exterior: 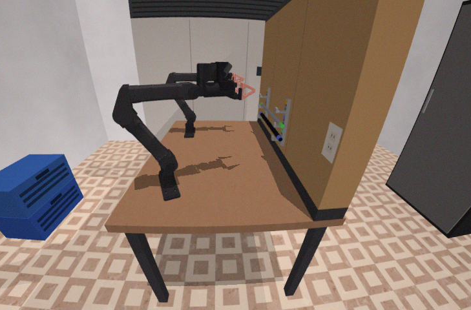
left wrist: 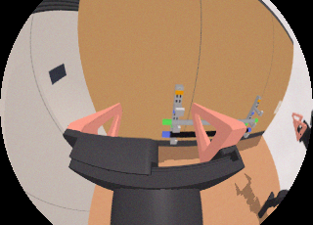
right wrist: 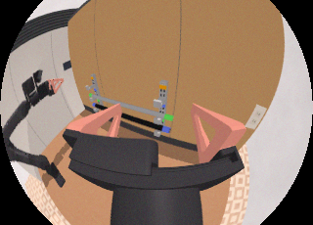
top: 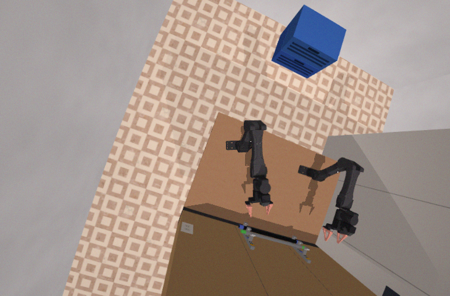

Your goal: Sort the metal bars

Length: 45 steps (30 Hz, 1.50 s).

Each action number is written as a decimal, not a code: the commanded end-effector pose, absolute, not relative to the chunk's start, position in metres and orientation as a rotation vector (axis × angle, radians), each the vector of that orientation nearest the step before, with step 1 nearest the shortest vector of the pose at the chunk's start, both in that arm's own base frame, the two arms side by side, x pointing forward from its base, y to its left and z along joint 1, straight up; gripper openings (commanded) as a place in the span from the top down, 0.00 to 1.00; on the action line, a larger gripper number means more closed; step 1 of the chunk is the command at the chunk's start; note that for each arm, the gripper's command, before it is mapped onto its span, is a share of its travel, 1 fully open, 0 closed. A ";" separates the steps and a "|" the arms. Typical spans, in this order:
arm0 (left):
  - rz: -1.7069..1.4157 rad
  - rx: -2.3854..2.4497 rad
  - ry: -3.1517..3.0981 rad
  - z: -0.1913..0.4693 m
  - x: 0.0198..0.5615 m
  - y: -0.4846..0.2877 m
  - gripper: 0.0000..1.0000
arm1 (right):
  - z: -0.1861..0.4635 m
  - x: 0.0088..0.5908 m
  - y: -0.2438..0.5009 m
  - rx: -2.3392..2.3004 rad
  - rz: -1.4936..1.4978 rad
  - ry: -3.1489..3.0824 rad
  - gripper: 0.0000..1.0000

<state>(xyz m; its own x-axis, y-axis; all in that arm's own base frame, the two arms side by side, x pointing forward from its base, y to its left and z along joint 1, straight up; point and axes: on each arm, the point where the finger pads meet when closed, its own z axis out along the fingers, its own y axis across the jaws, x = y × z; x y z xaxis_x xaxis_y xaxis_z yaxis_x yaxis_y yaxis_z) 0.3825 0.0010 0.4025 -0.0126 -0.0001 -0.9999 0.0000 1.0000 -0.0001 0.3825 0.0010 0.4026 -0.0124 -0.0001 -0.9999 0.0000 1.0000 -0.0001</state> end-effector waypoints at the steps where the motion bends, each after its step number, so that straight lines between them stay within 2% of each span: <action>1: 0.000 0.000 1.571 0.407 0.382 0.001 0.00 | 0.407 0.382 0.001 0.000 0.000 1.571 0.00; 17: 0.000 0.000 1.571 0.407 0.382 0.001 0.00 | 0.407 0.382 0.001 0.000 0.000 1.571 0.00; 45: 0.247 0.263 1.556 0.372 0.377 -0.023 0.00 | 0.372 0.394 0.024 -0.203 -0.305 1.630 0.00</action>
